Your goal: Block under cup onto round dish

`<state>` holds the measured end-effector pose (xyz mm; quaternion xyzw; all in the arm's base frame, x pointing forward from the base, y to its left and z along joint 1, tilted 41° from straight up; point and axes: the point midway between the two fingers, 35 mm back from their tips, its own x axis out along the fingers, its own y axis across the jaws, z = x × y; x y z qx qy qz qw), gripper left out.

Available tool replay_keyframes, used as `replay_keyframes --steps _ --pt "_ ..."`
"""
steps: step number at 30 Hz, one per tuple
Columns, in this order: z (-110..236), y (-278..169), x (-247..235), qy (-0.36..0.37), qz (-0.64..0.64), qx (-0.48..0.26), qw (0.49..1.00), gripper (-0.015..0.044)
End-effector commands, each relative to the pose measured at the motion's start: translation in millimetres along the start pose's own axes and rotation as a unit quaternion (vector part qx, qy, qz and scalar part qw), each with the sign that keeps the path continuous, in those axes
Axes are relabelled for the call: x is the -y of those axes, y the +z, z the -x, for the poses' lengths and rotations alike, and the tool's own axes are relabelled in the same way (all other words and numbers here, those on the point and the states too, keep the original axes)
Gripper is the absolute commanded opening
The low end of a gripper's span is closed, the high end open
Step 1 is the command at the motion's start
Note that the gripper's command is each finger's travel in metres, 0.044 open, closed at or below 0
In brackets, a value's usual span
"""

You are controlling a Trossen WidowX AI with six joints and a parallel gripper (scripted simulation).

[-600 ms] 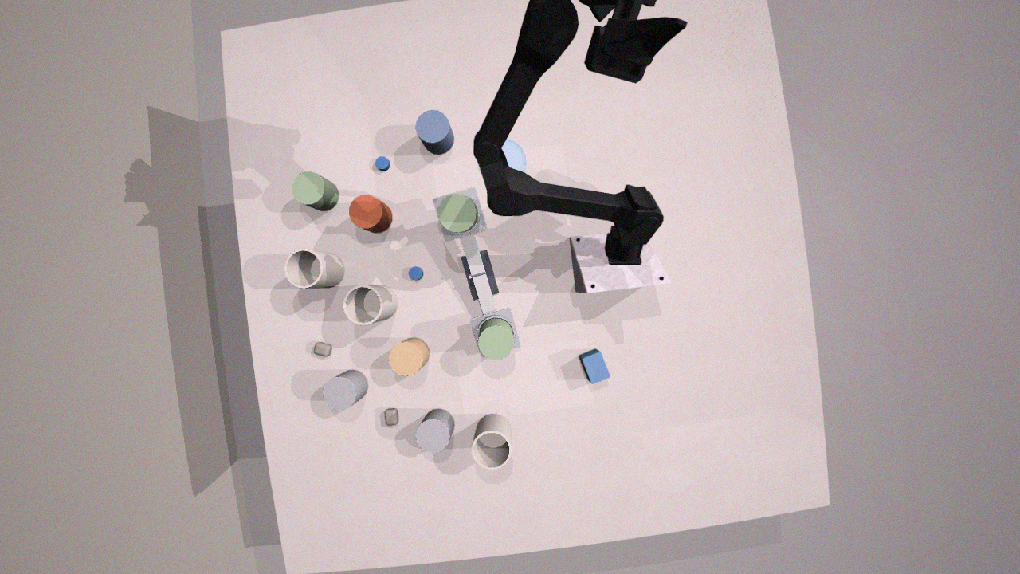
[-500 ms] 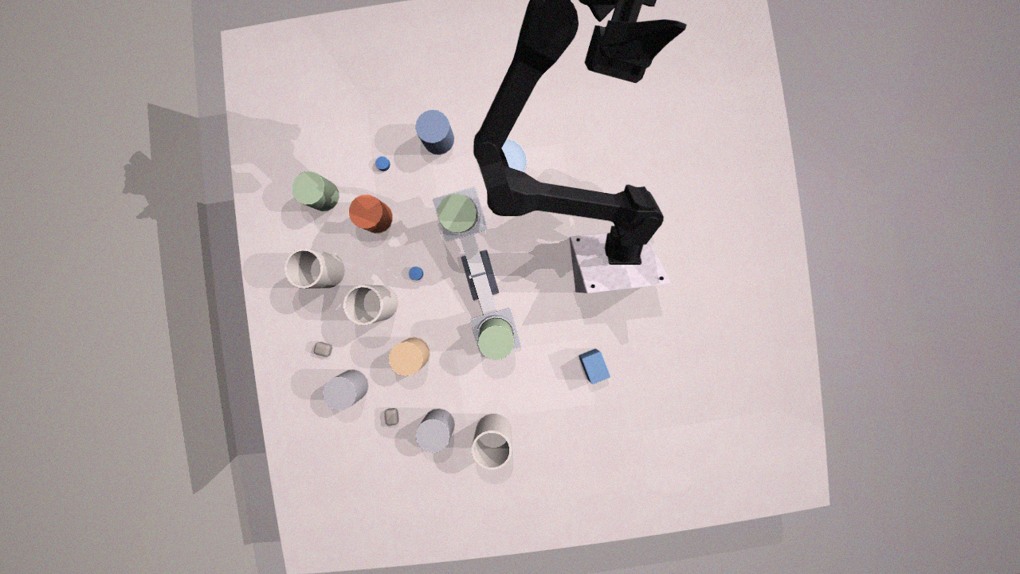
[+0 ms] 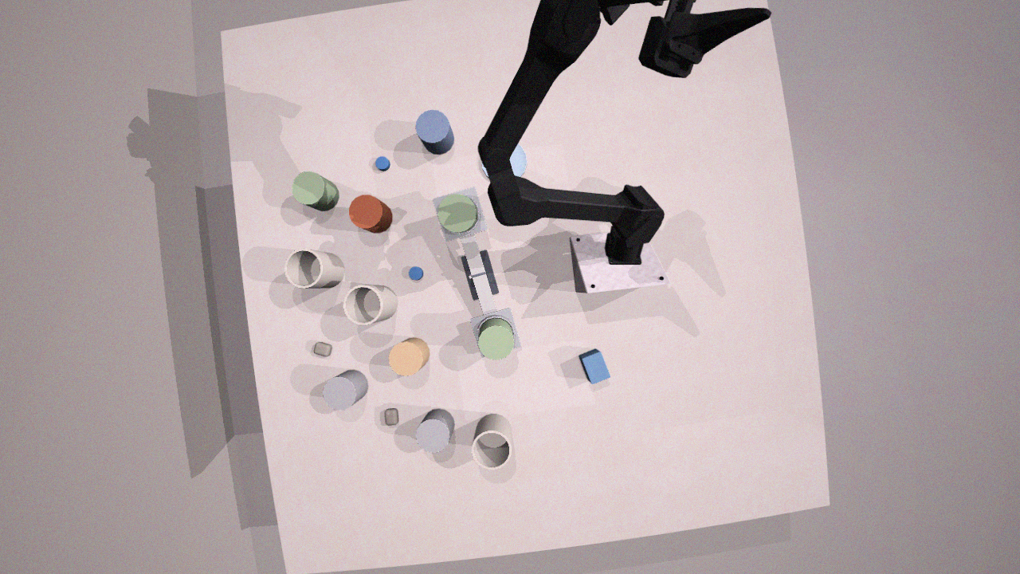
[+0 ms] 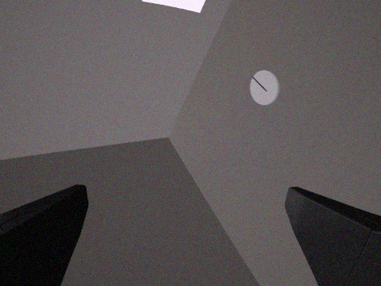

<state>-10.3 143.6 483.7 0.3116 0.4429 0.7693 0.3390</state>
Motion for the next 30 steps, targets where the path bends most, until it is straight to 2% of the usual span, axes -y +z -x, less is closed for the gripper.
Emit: replay_keyframes --steps 1,9,17,22,30 --pt "-9.7 -30.9 -10.9 0.028 0.017 -0.066 0.997 0.044" --pt "-13.1 -89.3 -29.5 0.081 0.048 -0.187 0.978 0.044" --pt "2.5 -141.2 -49.3 0.141 0.081 -0.284 0.945 0.044" --pt "15.5 -164.1 -56.5 0.17 0.095 -0.33 0.924 0.044" --pt "28.8 -182.2 -66.0 0.205 0.112 -0.356 0.905 0.044"
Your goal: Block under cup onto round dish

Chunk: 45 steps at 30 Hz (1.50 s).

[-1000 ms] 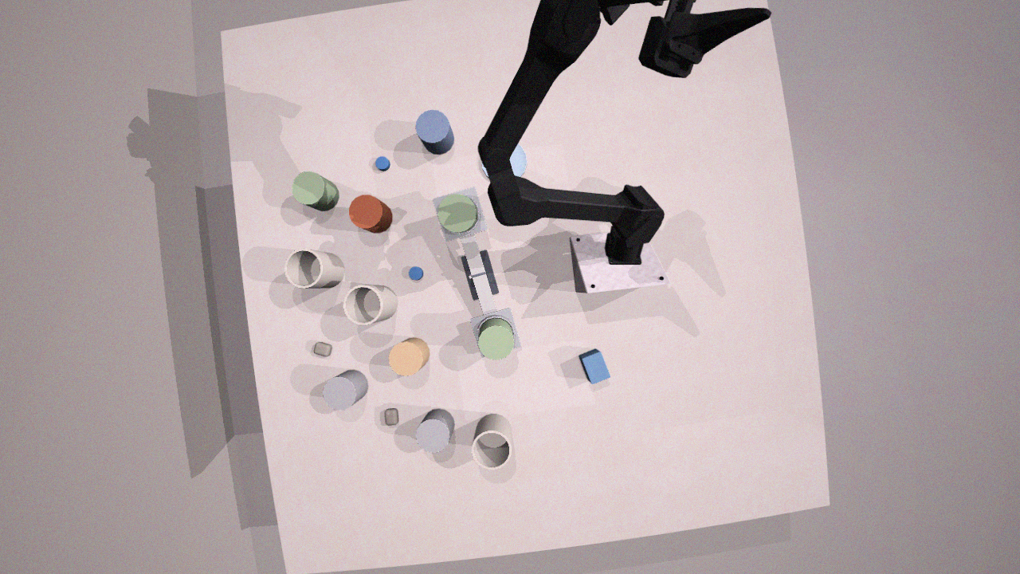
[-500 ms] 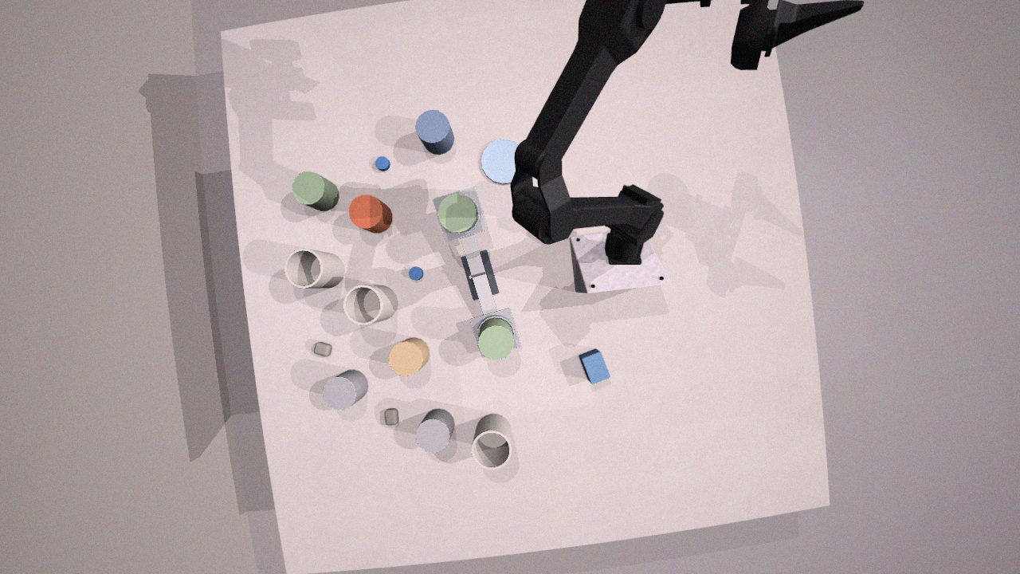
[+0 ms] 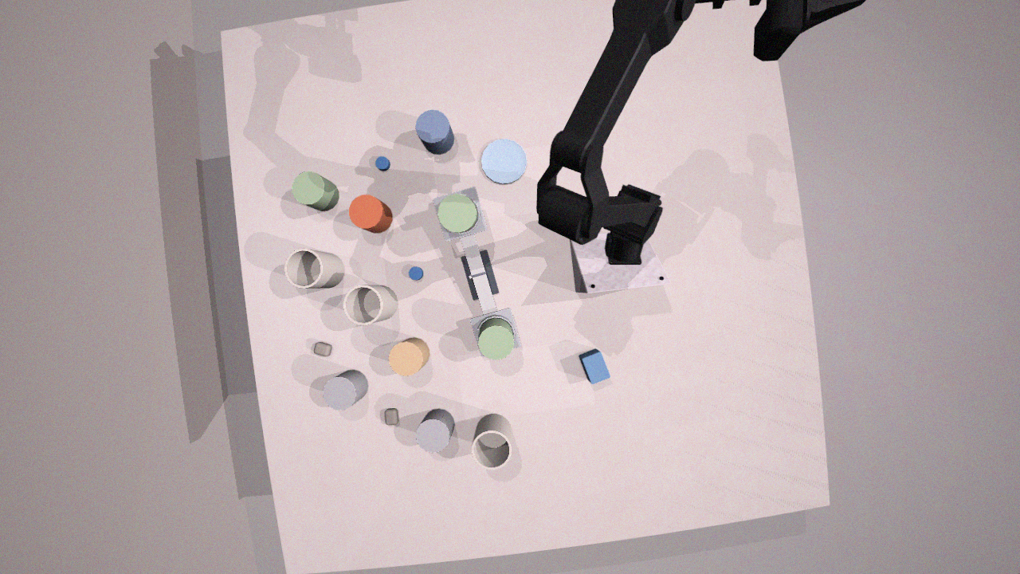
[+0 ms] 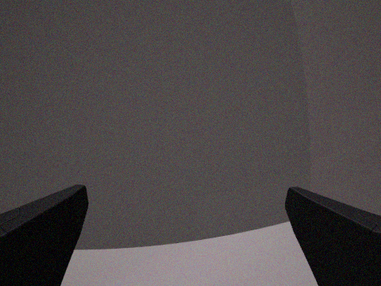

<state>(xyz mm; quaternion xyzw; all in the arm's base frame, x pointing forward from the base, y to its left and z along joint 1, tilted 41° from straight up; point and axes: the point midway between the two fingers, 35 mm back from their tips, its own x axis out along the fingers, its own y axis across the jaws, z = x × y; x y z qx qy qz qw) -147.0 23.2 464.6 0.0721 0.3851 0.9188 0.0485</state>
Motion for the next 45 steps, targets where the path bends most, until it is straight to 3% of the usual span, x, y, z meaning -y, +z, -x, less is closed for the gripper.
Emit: replay_keyframes --steps 1,14,25,33,45 --pt "-3.3 -14.6 -9.7 0.022 0.018 -0.024 0.999 0.044" --pt "-0.1 -63.7 -47.3 0.11 0.067 -0.12 0.984 0.044" --pt "28.6 -120.8 -84.4 0.215 0.128 -0.229 0.941 0.044" --pt "60.3 -153.6 -100.6 0.281 0.16 -0.298 0.898 0.044" --pt "144.5 -204.2 -106.8 0.411 0.235 -0.391 0.789 0.044"
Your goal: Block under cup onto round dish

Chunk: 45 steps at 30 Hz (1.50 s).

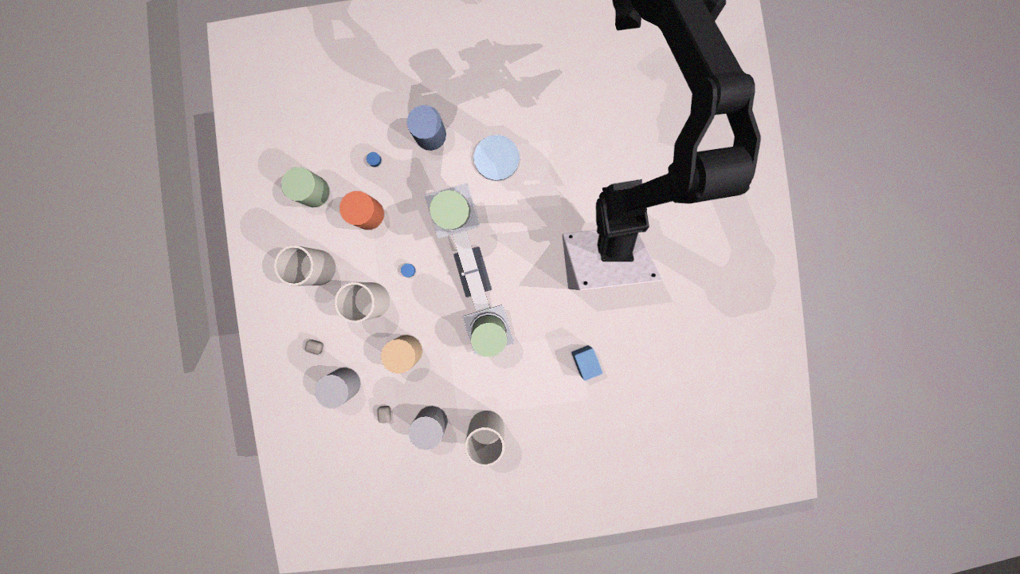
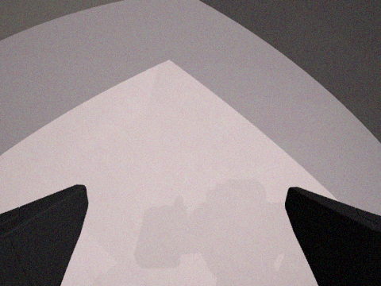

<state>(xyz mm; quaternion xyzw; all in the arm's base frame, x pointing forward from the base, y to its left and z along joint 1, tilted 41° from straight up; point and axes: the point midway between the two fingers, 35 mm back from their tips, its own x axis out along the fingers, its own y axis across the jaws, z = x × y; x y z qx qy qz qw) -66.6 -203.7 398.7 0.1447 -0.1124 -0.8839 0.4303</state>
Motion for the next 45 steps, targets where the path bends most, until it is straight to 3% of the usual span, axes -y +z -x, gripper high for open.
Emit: replay_keyframes --steps 1,12,24,34,45 --pt "4.2 -27.1 -25.7 0.052 0.04 -0.042 0.997 0.044" --pt "38.4 -91.4 -82.6 0.179 0.141 -0.123 0.966 0.044" --pt "109.6 -159.9 -119.3 0.318 0.263 -0.179 0.893 0.044" --pt "180.0 -207.2 -119.8 0.425 0.365 -0.195 0.805 0.044" --pt "259.1 -246.2 -89.9 0.531 0.463 -0.177 0.687 0.044"
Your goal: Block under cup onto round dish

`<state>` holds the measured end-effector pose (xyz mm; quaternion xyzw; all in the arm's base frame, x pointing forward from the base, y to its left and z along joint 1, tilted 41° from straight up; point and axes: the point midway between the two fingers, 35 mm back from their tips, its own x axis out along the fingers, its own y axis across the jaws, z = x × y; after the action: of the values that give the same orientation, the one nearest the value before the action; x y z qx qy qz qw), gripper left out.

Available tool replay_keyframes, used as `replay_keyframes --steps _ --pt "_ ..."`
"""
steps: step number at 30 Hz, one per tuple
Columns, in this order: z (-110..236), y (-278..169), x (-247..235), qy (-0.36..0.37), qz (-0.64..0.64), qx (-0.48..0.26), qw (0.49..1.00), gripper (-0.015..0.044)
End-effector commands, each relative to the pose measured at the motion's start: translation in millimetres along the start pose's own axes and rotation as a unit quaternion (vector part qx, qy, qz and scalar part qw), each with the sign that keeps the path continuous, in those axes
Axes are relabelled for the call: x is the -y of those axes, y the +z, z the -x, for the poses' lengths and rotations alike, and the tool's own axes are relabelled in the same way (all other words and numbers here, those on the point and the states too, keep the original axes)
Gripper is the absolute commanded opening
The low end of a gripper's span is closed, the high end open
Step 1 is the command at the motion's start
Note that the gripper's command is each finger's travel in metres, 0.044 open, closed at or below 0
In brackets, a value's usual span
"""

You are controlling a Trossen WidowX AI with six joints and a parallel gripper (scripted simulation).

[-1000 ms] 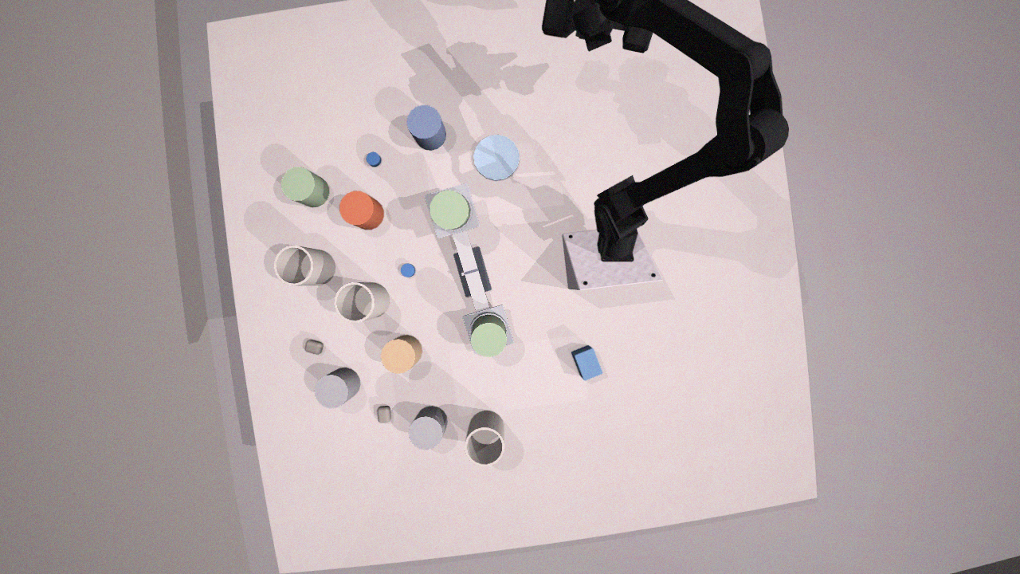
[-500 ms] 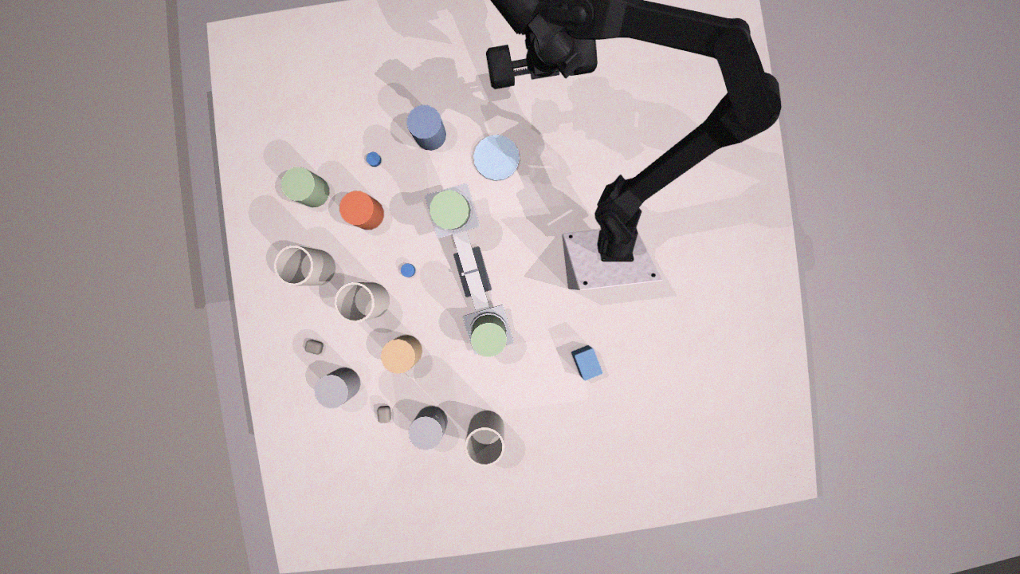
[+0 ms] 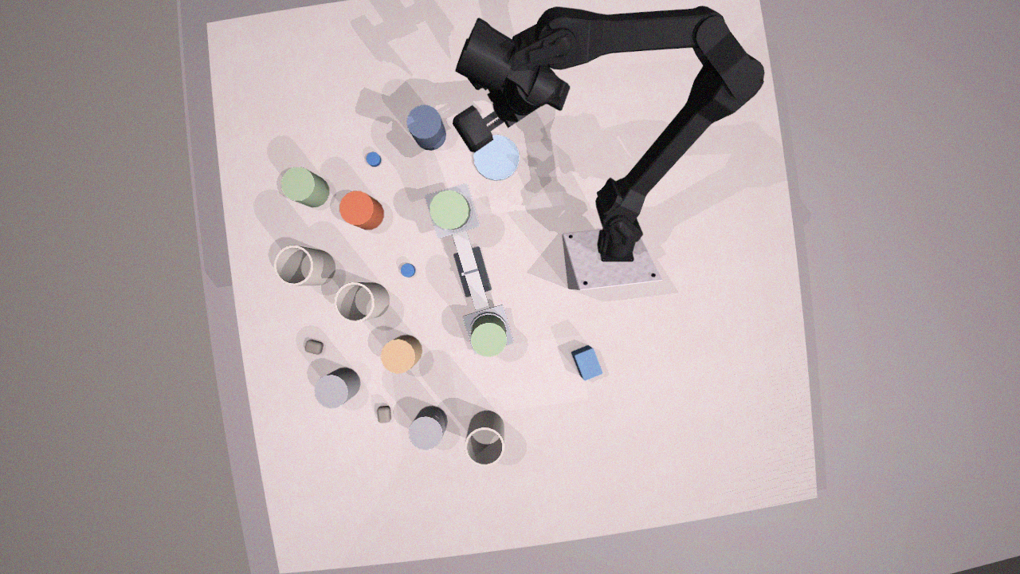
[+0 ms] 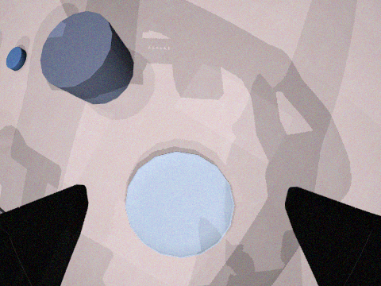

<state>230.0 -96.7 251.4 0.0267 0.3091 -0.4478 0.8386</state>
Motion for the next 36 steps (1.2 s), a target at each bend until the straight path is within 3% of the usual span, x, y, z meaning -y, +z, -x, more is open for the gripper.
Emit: replay_keyframes --steps 1,18,36 --pt "12.5 -18.0 -31.1 0.041 0.063 -0.003 0.997 0.044" --pt "87.7 -99.6 -110.5 0.175 0.306 0.039 0.935 0.044" --pt "162.3 -184.3 -120.1 0.261 0.5 0.136 0.814 0.044"
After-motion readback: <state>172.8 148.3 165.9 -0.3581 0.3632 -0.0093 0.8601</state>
